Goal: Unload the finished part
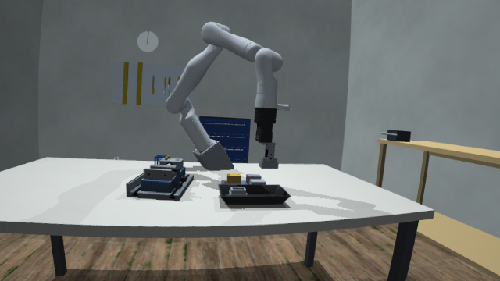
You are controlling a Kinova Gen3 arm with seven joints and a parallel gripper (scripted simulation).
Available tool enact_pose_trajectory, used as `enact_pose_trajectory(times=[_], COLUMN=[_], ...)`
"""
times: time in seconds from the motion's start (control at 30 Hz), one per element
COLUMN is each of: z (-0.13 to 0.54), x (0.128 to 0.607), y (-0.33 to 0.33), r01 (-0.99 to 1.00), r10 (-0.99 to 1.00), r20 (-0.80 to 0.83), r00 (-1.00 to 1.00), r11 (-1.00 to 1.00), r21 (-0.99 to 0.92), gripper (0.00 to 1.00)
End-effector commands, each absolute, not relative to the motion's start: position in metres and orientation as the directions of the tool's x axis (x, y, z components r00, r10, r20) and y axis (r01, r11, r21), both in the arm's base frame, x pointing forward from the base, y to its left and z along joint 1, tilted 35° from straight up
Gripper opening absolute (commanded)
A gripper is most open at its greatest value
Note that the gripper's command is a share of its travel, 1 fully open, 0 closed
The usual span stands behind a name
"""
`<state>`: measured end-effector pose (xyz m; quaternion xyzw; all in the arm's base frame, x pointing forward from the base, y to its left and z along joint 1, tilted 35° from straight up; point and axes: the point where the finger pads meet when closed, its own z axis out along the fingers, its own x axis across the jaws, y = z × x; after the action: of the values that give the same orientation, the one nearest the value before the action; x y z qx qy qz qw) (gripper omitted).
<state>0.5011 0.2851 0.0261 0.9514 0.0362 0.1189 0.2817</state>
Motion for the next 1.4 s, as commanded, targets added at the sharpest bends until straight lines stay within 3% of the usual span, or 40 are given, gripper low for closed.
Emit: enact_pose_trajectory(times=[0.0,1.37], z=[0.026,-0.007], x=[0.498,0.506], y=[0.29,0.271], r01=[0.0,0.004], r10=[0.131,0.136], r20=[0.205,0.205], r00=[0.97,0.969], r11=[-0.843,-0.843], r21=[0.537,0.538], gripper=[0.0,0.0])
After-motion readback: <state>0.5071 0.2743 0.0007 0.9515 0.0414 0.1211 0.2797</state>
